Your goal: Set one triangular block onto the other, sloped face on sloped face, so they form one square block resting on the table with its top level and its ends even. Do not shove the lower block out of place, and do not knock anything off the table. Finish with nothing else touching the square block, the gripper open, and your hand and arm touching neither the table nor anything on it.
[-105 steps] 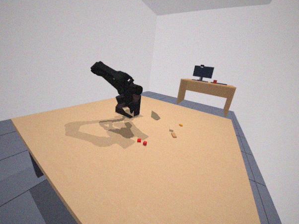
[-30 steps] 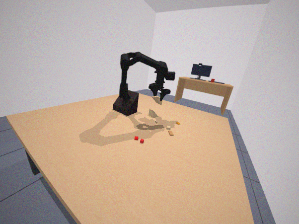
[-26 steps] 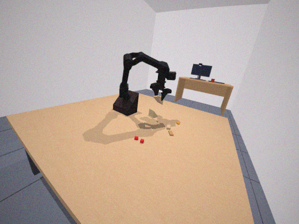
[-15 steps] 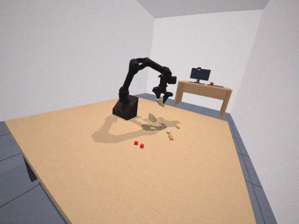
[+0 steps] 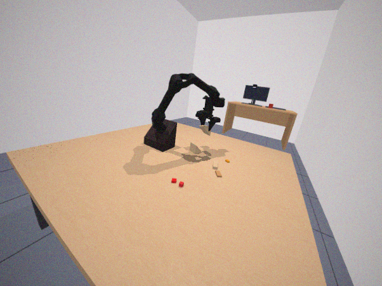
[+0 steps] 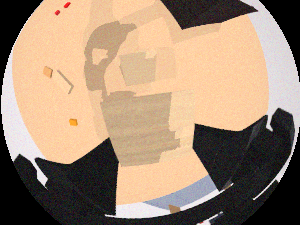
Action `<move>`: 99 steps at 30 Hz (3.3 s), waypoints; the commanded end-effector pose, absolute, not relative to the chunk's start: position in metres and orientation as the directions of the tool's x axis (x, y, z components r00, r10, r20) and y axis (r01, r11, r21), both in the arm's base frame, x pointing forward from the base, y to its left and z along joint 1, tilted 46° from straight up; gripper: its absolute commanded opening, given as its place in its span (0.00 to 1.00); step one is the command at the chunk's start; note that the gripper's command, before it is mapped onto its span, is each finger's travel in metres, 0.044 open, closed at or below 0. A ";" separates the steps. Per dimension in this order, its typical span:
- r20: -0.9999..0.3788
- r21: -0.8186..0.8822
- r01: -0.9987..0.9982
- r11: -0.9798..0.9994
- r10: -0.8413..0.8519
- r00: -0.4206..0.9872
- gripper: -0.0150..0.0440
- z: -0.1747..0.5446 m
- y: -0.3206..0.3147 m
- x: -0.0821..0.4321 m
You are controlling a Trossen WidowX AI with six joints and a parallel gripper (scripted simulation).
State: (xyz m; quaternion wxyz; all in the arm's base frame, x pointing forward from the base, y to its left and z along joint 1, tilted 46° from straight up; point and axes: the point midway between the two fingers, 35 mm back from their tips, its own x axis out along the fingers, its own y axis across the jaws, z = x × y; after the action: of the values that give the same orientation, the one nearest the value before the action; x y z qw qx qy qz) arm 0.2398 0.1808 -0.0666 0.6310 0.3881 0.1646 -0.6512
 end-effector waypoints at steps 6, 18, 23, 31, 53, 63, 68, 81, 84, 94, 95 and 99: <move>-0.706 0.273 0.950 -0.149 -0.702 0.093 0.25 -0.083 0.145 0.239; -0.704 0.274 0.950 -0.149 -0.704 0.093 0.25 -0.096 0.110 0.235; -0.703 0.275 0.950 -0.148 -0.705 0.093 0.25 -0.105 0.090 0.234; -0.697 0.284 0.948 -0.141 -0.709 0.103 0.25 -0.105 0.088 0.236; -0.695 0.285 0.949 -0.136 -0.711 0.107 0.25 -0.105 0.087 0.236; -0.695 0.285 0.949 -0.136 -0.711 0.107 0.25 -0.108 0.082 0.236; -0.695 0.285 0.949 -0.135 -0.711 0.107 0.25 -0.109 0.079 0.236; -0.694 0.285 0.949 -0.135 -0.712 0.107 0.25 -0.112 0.071 0.235; -0.693 0.285 0.949 -0.134 -0.713 0.107 0.25 -0.113 0.069 0.235; -0.693 0.285 0.949 -0.134 -0.713 0.108 0.25 -0.115 0.065 0.234; -0.693 0.285 0.949 -0.134 -0.713 0.108 0.25 -0.115 0.065 0.234; -0.693 0.285 0.949 -0.133 -0.713 0.108 0.25 -0.115 0.065 0.234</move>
State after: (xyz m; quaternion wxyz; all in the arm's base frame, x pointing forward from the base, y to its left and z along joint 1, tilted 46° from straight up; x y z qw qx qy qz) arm 0.2342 0.0659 -0.1147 0.6377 0.3817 0.1555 -0.6507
